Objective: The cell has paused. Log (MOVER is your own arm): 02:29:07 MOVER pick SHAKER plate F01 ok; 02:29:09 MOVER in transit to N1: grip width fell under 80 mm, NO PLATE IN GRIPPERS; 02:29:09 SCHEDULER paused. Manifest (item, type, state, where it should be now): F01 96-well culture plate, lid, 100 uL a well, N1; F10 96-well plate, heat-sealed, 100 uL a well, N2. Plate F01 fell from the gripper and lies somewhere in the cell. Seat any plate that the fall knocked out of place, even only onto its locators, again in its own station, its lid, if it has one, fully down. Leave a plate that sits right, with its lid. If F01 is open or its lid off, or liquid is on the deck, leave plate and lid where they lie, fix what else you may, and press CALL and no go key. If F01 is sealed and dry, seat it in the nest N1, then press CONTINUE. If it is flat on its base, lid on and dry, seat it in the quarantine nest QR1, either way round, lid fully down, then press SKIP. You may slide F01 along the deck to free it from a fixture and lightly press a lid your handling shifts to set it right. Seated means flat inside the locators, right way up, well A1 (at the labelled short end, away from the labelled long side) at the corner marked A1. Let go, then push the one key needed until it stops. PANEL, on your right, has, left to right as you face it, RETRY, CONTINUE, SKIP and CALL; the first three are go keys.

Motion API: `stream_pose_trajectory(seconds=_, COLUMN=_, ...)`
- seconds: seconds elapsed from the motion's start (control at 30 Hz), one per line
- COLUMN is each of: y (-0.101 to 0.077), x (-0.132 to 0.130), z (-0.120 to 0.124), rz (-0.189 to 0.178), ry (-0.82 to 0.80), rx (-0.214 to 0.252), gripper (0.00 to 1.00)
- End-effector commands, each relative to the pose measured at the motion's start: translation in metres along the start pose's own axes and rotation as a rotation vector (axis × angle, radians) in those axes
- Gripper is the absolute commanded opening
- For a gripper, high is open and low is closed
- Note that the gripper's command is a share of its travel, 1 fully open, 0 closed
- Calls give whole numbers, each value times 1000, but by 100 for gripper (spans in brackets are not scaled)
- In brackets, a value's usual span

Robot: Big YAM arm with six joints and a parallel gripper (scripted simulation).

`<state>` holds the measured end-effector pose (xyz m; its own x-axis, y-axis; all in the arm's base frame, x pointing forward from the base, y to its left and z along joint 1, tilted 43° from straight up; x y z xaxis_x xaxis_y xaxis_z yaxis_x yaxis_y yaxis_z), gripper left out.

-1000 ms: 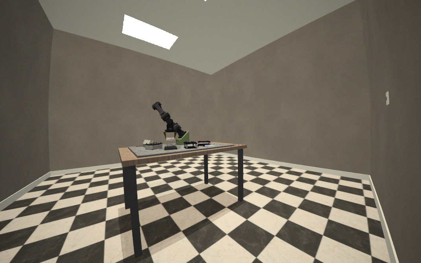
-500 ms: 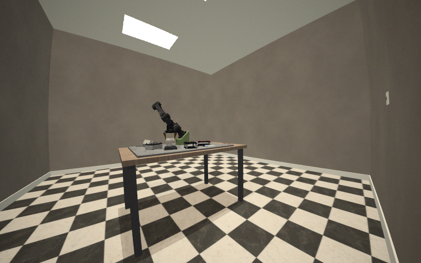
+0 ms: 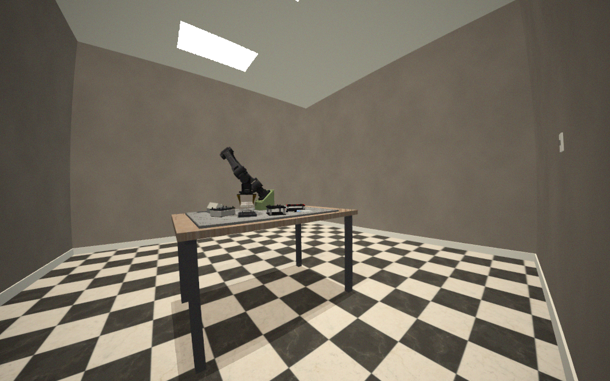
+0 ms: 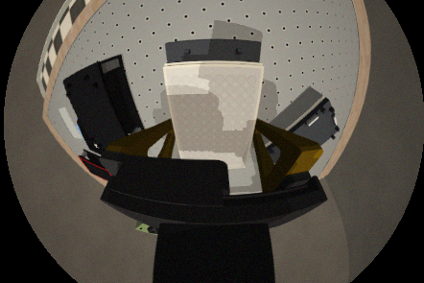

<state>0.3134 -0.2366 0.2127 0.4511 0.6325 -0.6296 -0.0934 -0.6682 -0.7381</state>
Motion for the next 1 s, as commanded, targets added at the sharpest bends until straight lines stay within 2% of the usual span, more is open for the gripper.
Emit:
stream_pose_trajectory(seconds=0.0, y=-21, x=-4, z=-16, rz=-6, ry=4, rx=-75, gripper=0)
stream_pose_trajectory(seconds=0.17, y=6, x=-2, z=-5, rz=-1, ry=-5, rx=-15, gripper=0)
stream_pose_trajectory(seconds=0.3, y=0, x=-3, z=-9, rz=-3, ry=-1, rx=-43, gripper=0)
stream_pose_trajectory(seconds=0.43, y=14, x=-2, z=-5, rz=-1, ry=-5, rx=-16, gripper=0)
stream_pose_trajectory(seconds=0.53, y=15, x=-2, z=-4, rz=-1, ry=-7, rx=-14, gripper=0)
stream_pose_trajectory(seconds=0.57, y=-7, x=-5, z=-18, rz=-4, ry=6, rx=-78, gripper=0)
stream_pose_trajectory(seconds=0.6, y=-5, x=-4, z=-17, rz=-4, ry=4, rx=-76, gripper=0)
stream_pose_trajectory(seconds=0.73, y=21, x=-2, z=-5, rz=-1, ry=-7, rx=-14, gripper=0)
stream_pose_trajectory(seconds=0.87, y=14, x=-5, z=-12, rz=-1, ry=2, rx=-46, gripper=0)
stream_pose_trajectory(seconds=0.97, y=26, x=-4, z=-6, rz=0, ry=-2, rx=-20, gripper=0)
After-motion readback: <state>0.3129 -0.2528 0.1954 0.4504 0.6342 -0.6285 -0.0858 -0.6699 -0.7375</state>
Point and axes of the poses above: the point where the finger pads meet when closed, its own y axis out along the fingers, its own x axis across the jaws, z = x × y, the point moved 7 cm from there along -y, back along the fingers, and after that the axes turned 5 degrees about y, right-handed, at the moved point
